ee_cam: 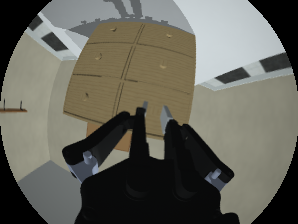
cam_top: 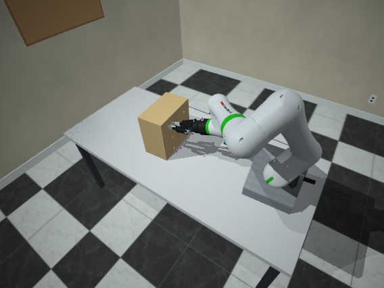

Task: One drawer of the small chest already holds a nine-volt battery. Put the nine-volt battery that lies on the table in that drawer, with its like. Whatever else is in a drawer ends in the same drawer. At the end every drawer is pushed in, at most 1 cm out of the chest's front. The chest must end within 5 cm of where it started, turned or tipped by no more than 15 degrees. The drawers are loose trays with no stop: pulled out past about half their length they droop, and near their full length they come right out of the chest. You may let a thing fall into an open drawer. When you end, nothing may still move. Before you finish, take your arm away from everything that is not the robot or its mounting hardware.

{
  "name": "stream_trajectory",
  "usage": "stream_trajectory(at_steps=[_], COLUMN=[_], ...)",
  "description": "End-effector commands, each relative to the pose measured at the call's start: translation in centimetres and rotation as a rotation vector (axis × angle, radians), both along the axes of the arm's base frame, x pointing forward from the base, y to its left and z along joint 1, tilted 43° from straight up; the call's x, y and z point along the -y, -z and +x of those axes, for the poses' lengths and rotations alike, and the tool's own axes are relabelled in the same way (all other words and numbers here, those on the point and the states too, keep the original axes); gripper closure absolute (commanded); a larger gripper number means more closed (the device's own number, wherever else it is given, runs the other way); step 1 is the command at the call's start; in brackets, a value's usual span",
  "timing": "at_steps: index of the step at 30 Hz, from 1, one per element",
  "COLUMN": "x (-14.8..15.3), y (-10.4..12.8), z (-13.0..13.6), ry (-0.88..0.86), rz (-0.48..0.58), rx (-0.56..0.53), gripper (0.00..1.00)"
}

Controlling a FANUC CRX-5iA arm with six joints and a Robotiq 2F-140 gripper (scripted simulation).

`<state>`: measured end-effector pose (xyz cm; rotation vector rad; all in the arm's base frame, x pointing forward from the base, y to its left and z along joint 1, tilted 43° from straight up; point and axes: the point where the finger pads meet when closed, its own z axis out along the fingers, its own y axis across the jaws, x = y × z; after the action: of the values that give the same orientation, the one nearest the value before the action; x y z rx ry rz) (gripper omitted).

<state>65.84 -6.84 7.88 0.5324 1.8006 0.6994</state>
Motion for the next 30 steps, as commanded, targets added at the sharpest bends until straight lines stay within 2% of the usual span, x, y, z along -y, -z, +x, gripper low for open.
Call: stream_trajectory(at_steps=[1,9,10,30], x=[0.03,0.03,0.03,0.03], y=[-0.01,-0.01,-0.01,-0.01], z=[0.01,0.01,0.01,0.01], ry=[0.000,0.000,0.000,0.000], rz=[0.000,0.000,0.000,0.000], rx=[0.000,0.000,0.000,0.000], gripper=[0.80,0.80,0.92,0.92])
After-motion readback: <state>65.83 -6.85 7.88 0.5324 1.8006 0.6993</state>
